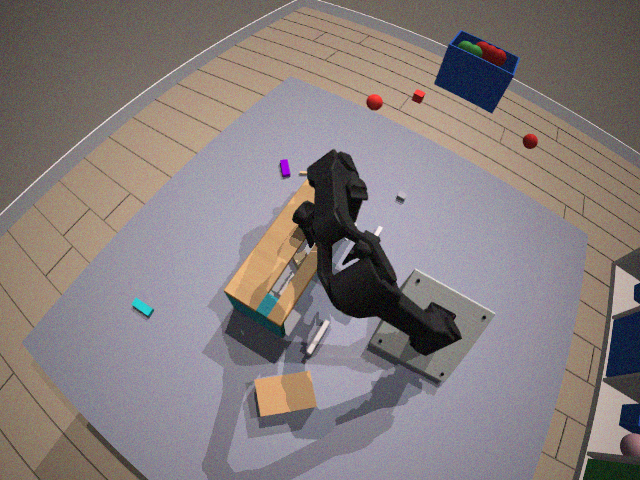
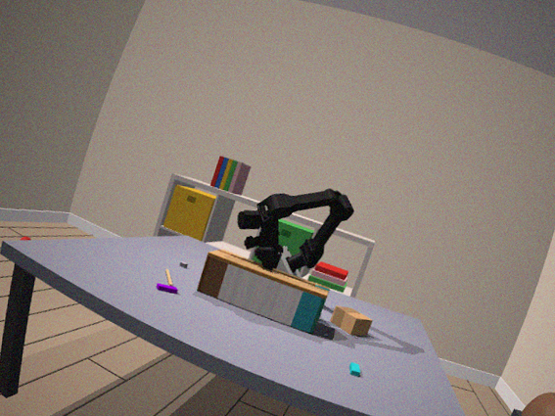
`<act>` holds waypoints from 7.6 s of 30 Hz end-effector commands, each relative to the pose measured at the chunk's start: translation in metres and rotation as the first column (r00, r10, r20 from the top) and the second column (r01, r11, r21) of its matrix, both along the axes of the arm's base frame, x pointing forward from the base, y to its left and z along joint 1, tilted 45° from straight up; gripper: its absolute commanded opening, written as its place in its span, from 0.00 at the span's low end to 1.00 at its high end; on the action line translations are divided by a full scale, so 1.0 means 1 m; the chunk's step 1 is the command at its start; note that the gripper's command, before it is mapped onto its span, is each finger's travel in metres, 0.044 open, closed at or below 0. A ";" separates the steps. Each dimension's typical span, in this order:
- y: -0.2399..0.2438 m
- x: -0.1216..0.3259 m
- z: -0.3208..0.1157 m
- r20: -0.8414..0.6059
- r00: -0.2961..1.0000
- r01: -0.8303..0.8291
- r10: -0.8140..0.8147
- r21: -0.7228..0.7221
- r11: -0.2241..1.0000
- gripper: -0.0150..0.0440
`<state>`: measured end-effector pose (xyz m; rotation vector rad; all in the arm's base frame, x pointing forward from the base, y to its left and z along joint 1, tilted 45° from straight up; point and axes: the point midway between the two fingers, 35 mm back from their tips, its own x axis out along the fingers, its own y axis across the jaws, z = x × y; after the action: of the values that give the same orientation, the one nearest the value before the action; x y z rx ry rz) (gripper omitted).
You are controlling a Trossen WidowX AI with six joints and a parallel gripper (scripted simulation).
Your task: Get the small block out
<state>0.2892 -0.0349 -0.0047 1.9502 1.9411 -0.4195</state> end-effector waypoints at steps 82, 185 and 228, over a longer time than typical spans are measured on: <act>0.039 -0.004 0.022 -0.002 1.000 -0.002 0.002 0.005 1.000 0.93; 0.087 -0.004 0.100 -0.004 1.000 0.003 -0.003 0.005 1.000 0.93; 0.084 -0.055 0.167 -0.747 0.033 0.784 -0.664 -0.393 0.481 0.74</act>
<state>0.2539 0.0425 0.1504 2.6930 1.4007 -1.5428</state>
